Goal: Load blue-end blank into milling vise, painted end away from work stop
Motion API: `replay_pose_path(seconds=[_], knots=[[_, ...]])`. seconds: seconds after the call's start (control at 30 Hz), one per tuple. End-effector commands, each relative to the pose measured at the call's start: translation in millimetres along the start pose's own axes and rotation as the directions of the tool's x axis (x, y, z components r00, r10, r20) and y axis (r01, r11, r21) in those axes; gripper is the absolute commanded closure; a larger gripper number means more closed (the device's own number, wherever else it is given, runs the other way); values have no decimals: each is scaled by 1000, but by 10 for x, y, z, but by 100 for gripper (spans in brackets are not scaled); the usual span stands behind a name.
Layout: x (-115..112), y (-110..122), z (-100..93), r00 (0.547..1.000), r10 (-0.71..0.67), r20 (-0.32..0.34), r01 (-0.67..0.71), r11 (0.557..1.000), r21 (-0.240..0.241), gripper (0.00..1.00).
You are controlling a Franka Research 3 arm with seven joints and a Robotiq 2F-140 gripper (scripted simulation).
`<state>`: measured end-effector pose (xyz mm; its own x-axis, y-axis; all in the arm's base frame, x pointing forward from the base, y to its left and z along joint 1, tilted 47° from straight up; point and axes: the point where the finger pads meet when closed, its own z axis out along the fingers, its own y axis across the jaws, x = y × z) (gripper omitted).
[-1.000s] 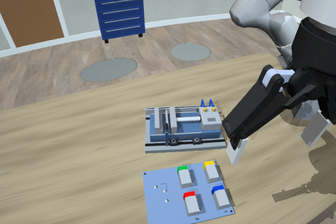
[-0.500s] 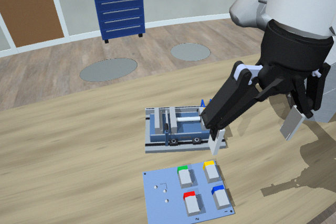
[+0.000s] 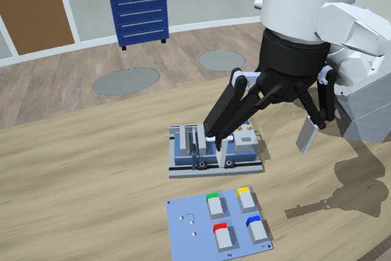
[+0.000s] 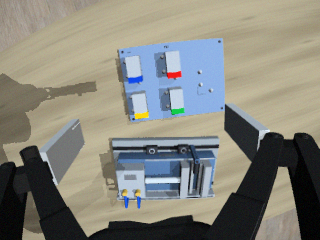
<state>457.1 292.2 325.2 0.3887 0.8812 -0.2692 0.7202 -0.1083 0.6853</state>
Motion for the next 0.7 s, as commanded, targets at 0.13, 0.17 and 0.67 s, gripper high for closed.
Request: replay_pose_path(seconds=[0.13,0.17,0.67], knots=[[-310,230,139,1000,-23,-9,23,1000,-3,0],[-310,230,139,1000,-23,-9,23,1000,-3,0],[-246,188,110,1000,-19,-7,19,1000,-3,0]])
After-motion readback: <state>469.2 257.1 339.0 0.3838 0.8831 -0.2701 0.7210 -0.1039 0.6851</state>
